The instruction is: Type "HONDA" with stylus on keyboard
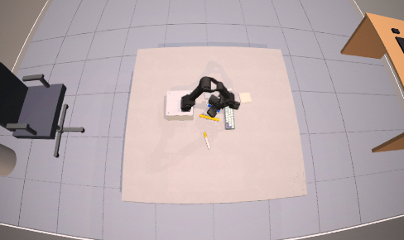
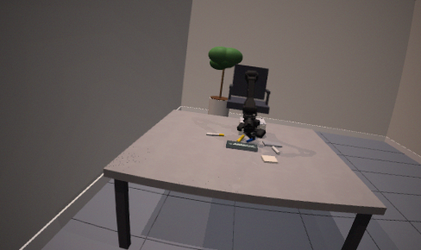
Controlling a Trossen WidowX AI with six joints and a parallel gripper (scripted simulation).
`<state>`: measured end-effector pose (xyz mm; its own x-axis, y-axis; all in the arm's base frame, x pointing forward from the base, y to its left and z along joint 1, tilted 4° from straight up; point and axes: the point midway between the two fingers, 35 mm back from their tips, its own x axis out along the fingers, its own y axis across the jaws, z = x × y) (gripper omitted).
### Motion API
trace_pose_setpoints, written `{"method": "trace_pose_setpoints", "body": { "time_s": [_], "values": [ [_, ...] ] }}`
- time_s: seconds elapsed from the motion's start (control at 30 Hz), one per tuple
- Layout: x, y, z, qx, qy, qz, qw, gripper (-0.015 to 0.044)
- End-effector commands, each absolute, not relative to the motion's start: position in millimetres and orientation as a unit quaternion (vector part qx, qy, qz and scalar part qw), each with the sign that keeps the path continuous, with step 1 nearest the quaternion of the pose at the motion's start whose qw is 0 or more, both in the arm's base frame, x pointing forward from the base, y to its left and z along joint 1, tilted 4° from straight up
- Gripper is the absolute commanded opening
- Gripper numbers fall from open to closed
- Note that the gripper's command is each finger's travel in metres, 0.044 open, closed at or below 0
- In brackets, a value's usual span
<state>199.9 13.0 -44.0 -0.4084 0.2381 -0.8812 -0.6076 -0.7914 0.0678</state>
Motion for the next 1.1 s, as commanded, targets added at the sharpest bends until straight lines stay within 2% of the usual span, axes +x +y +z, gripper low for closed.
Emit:
{"method": "trace_pose_setpoints", "body": {
  "time_s": [0.0,0.37,0.7,1.07],
  "values": [
    [203,15,-23,-0.482,0.193,0.814,0.261,0.0000],
    [201,13,-14,-0.481,0.206,0.813,0.255,0.0000],
    [204,-6,-15,-0.477,0.384,0.763,0.209,0.0000],
    [217,-26,-8,-0.503,0.552,0.644,0.165,0.0000]
  ]
}}
